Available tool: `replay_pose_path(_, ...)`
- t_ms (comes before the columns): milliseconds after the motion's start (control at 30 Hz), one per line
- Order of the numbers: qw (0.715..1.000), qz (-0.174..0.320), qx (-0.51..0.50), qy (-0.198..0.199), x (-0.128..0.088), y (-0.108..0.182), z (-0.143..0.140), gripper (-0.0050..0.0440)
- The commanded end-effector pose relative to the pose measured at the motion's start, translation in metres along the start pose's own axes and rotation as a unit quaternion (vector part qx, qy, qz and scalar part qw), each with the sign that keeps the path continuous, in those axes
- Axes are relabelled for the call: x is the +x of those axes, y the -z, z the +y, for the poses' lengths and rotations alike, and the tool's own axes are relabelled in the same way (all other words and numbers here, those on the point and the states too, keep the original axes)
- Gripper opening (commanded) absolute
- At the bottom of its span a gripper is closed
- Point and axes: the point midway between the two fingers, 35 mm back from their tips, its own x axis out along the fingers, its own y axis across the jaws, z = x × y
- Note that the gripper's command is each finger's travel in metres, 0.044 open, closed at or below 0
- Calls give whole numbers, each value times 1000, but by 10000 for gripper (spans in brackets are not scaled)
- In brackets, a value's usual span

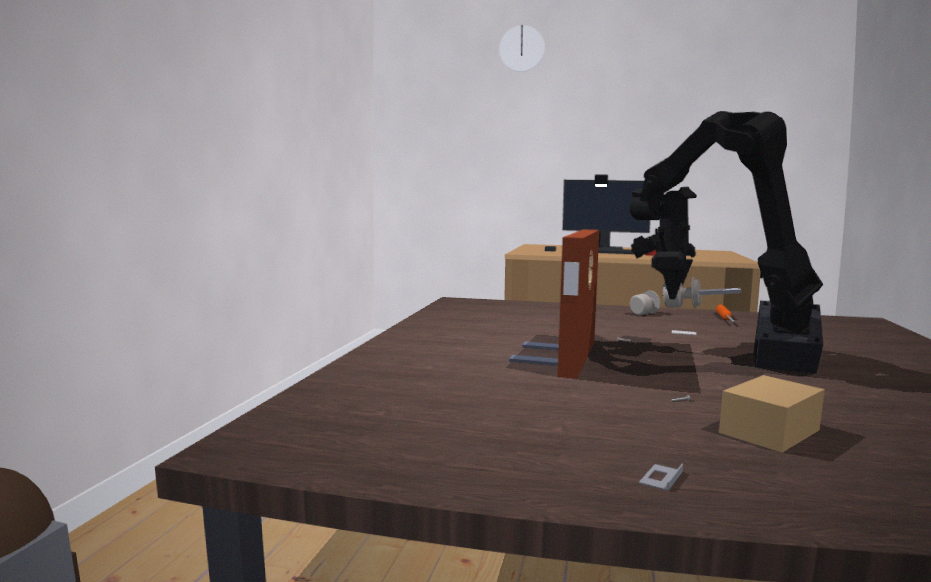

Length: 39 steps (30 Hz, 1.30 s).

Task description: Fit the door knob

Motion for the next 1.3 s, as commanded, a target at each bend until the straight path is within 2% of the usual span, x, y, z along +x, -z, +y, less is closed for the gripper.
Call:
replay_pose_path(0,999,-5,52,15,-9,-5,3,0)
replay_pose_path(400,972,-8,235,31,-20,-9,17,0)
replay_pose_path(567,960,-10,279,35,-22,-10,21,0)
replay_pose_path(967,892,-23,450,48,-33,-12,35,0)
replay_pose_path(1033,892,-23,450,48,-33,-12,35,0)
replay_pose_path(1267,838,-33,542,53,-39,-13,44,0)
